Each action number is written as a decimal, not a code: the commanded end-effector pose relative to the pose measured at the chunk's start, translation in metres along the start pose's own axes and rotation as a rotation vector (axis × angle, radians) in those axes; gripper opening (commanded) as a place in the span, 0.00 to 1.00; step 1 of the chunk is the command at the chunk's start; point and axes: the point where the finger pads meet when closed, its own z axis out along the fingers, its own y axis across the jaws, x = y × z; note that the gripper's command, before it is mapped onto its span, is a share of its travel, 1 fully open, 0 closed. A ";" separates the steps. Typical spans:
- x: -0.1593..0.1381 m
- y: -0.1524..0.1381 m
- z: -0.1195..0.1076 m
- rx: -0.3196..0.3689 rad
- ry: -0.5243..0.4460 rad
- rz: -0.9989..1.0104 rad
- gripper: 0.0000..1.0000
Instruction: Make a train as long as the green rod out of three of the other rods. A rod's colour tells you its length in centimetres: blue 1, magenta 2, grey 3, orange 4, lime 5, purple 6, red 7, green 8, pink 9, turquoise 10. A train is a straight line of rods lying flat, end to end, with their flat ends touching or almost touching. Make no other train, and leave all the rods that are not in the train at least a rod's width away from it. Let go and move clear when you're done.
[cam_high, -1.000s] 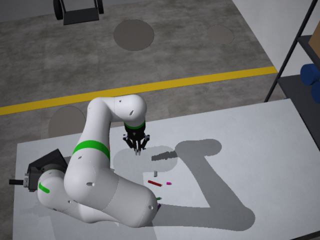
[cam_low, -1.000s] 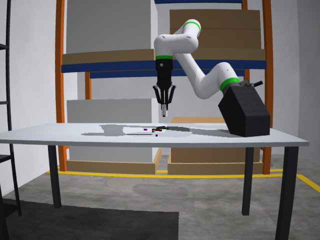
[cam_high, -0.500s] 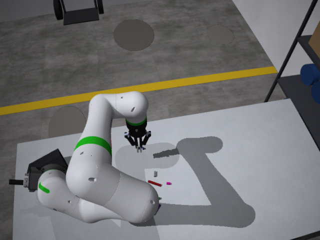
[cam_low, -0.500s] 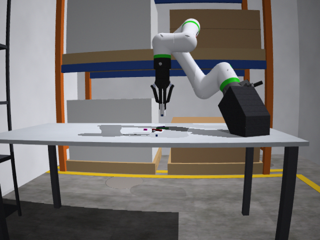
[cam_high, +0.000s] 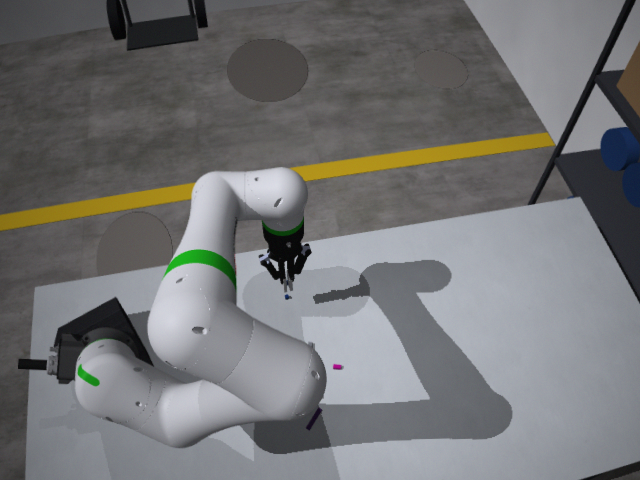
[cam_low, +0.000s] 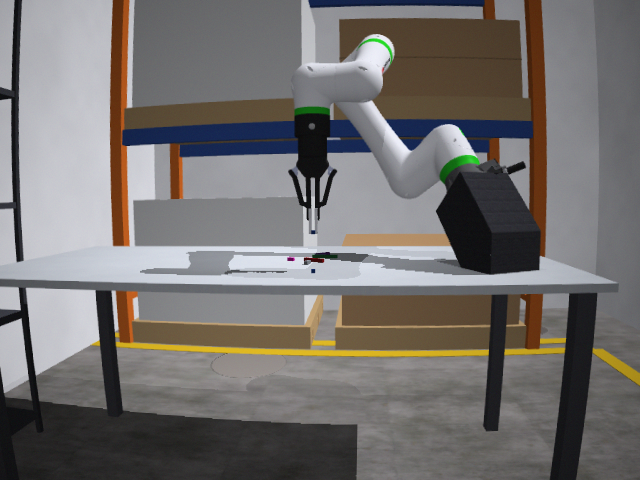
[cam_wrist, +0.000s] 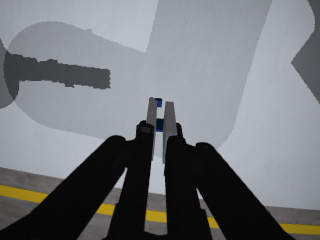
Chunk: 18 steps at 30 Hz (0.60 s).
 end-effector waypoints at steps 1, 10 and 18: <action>0.000 0.000 0.000 0.000 0.000 0.000 0.03; 0.000 0.000 0.007 0.000 0.000 0.000 0.03; 0.000 -0.001 0.037 0.000 0.000 0.000 0.03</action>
